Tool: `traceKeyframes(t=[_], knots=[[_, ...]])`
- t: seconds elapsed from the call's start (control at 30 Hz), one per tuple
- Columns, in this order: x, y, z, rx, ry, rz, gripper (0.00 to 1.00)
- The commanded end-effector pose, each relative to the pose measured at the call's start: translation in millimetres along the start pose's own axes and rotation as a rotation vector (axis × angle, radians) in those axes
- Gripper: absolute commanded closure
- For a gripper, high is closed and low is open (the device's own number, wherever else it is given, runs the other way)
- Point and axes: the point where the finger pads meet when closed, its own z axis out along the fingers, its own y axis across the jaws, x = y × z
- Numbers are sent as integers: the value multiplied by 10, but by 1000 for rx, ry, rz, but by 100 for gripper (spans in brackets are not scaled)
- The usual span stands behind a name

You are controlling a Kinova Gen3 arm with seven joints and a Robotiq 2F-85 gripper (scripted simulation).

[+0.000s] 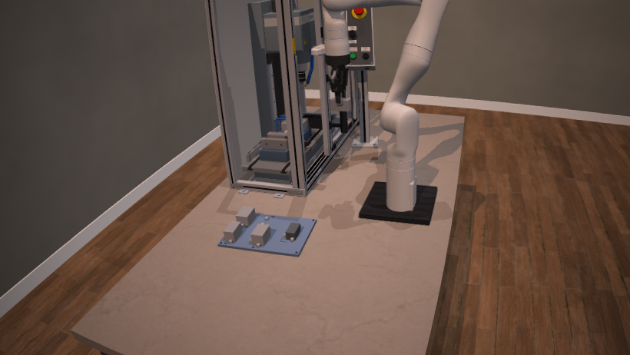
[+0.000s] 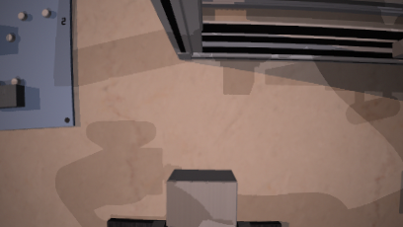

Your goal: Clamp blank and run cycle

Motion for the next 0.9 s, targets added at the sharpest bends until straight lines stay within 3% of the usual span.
traceKeyframes(t=[0.0, 0.17, 0.57, 0.73, 0.87], knots=[[2, -1, -3, 0, 1, 0, 90], [3, 466, -182, 0, 1, 0, 90], [3, 466, -182, 0, 1, 0, 90], [3, 932, -362, 0, 1, 0, 90], [3, 932, -362, 0, 1, 0, 90]])
